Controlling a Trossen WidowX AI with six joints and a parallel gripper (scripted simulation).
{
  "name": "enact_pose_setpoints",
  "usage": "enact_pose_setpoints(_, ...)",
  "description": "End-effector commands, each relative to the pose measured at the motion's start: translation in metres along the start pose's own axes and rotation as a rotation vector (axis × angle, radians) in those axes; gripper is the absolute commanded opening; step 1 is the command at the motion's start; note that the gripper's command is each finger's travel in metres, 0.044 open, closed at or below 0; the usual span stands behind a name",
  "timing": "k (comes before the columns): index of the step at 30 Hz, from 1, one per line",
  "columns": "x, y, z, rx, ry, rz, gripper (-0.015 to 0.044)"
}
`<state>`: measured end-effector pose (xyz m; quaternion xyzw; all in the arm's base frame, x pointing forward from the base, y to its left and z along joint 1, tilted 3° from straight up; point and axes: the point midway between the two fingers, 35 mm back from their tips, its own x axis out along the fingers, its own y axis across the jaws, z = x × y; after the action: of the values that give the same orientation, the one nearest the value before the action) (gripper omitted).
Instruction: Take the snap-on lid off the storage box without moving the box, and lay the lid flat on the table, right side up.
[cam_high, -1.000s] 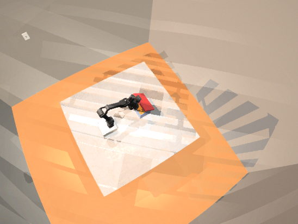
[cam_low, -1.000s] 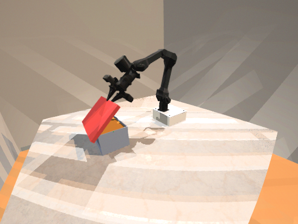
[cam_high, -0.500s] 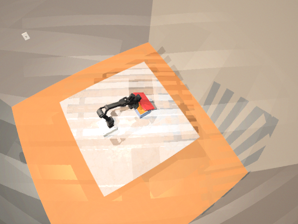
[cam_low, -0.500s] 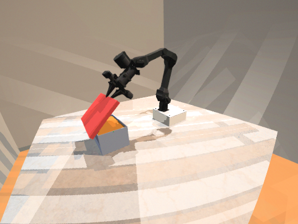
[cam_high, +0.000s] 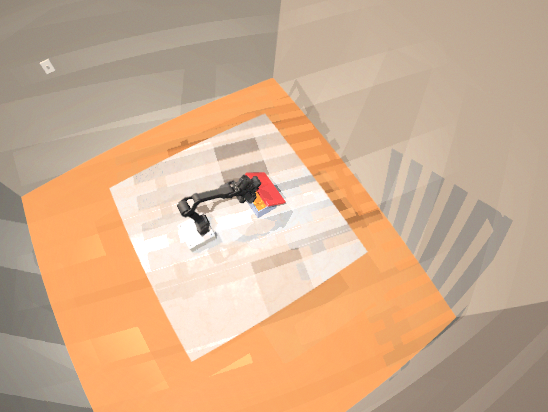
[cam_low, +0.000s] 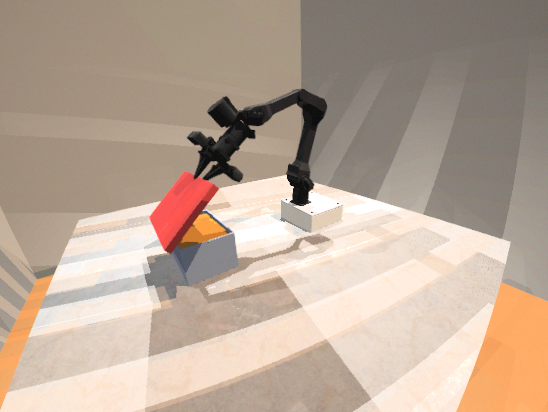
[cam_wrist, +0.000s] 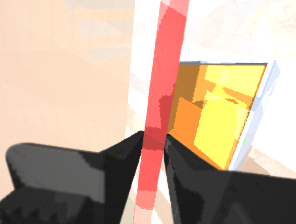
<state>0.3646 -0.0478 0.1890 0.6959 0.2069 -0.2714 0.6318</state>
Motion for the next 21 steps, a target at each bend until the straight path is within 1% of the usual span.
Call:
enact_pose_setpoints(1, -0.003, 0.003, 0.007, -0.006, 0.003, 0.017, 0.0000)
enact_pose_setpoints(21, -0.007, 0.000, 0.047, -0.008, 0.001, 0.017, 0.0000)
